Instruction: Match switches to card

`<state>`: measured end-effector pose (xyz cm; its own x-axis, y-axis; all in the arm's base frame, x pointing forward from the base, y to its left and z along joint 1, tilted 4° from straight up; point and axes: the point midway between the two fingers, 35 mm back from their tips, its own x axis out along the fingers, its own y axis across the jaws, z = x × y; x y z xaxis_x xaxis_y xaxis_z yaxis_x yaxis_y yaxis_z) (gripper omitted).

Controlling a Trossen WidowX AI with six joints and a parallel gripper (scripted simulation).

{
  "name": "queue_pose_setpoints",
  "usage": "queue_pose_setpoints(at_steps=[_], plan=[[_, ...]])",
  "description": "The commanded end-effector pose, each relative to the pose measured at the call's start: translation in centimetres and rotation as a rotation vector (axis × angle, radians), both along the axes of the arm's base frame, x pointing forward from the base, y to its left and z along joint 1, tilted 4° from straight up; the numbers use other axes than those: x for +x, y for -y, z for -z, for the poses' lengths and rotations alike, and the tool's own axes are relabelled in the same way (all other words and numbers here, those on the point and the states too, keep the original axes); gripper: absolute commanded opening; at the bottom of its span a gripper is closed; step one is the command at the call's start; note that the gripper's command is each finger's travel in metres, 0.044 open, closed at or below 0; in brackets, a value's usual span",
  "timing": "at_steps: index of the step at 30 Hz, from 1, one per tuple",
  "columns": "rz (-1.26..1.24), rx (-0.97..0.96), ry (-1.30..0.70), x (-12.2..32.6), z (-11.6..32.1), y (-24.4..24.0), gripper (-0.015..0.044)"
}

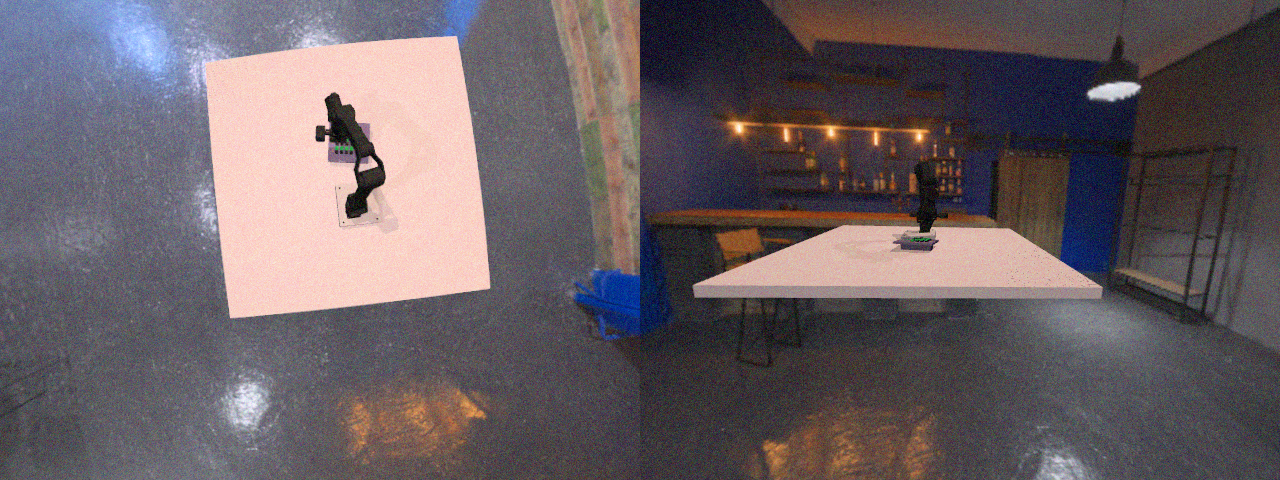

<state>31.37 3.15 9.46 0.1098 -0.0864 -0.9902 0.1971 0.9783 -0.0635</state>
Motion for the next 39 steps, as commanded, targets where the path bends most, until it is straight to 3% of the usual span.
queue_pose_setpoints(at_steps=[1,9,16,39], plan=[[0.003,0.007,0.016,-0.2,-2.7,-0.2,0.0000],[0.003,0.004,0.015,-1.1,-2.9,4.2,0.0000],[0.001,-0.001,0.039,-0.8,0.3,4.5,0.0000],[0.001,-0.002,0.041,-0.5,2.9,4.7,0.0000]])
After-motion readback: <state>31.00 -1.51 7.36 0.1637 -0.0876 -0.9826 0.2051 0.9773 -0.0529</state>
